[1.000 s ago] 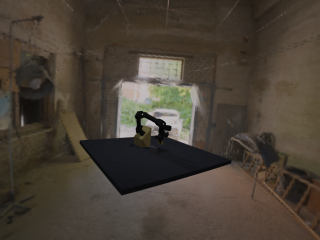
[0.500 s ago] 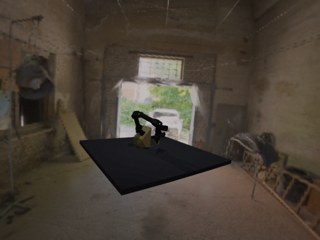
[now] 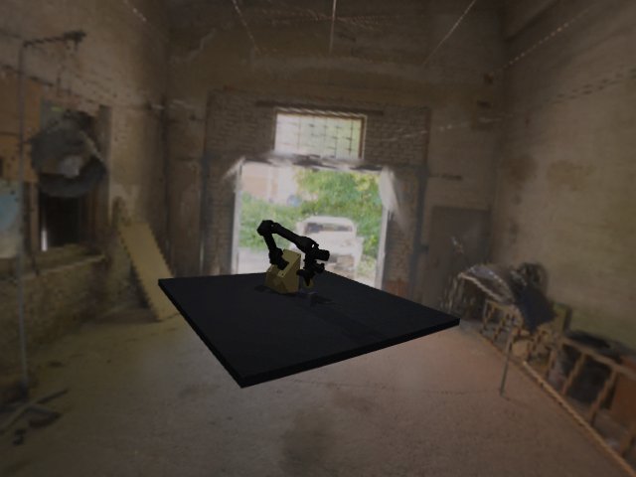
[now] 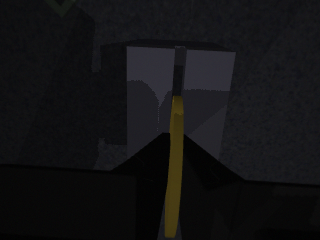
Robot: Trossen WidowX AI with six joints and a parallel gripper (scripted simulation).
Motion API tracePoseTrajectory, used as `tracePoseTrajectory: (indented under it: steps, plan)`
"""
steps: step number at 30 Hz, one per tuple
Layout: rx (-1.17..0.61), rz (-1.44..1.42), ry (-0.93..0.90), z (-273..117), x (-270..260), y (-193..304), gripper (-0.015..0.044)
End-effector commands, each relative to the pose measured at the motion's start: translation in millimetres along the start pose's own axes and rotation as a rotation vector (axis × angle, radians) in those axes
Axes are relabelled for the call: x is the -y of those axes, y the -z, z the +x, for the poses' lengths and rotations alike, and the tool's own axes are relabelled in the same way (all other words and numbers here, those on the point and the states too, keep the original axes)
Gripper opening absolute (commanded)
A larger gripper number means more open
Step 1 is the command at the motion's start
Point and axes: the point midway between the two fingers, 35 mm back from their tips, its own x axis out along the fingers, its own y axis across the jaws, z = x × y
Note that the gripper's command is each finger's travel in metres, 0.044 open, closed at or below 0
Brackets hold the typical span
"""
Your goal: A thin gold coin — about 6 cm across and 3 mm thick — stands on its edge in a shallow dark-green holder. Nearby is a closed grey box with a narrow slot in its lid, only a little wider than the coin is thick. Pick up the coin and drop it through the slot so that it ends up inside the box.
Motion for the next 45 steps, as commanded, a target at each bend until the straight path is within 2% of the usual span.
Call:
tracePoseTrajectory:
  steps: [1,45]
  plan:
    - [0.001,0.0,0.0,0,-1,-1,0.0]
    - [0.001,-0.007,-0.001,2,2,6,0.0]
